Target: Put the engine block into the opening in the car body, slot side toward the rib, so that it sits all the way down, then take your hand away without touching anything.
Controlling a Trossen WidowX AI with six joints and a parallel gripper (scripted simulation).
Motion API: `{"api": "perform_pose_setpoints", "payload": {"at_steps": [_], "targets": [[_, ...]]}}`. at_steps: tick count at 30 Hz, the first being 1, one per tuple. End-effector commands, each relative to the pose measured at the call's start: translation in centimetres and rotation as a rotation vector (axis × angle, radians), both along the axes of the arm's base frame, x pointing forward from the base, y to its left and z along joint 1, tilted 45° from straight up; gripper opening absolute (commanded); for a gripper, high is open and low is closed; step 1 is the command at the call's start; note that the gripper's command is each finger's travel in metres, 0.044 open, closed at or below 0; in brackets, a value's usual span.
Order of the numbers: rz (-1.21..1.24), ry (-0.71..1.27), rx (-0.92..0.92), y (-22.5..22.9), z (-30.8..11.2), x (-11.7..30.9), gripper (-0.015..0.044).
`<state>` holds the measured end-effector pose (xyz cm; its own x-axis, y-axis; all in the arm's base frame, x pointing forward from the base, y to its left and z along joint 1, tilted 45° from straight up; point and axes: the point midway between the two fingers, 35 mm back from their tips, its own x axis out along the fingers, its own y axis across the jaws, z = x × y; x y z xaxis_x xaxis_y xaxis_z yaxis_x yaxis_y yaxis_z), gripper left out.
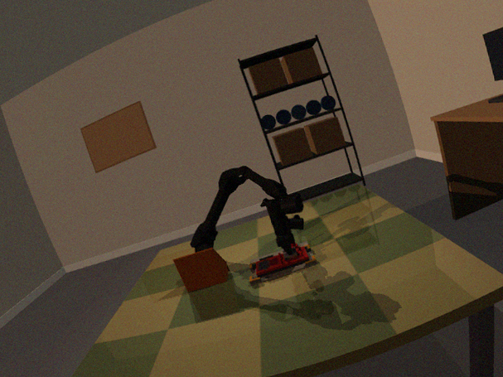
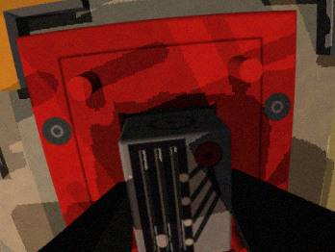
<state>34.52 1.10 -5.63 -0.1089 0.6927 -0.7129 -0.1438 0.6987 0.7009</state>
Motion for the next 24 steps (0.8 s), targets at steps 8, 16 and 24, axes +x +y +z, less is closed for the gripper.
{"api": "perform_pose_setpoints", "payload": {"at_steps": [8, 16, 24], "targets": [[0.000, 0.000, 0.000, 0.0, 0.0, 0.0, 0.0421], [0.000, 0.000, 0.000, 0.0, 0.0, 0.0, 0.0440], [-0.005, -0.001, 0.001, -1.0, 1.1, 0.2, 0.0440]]}}
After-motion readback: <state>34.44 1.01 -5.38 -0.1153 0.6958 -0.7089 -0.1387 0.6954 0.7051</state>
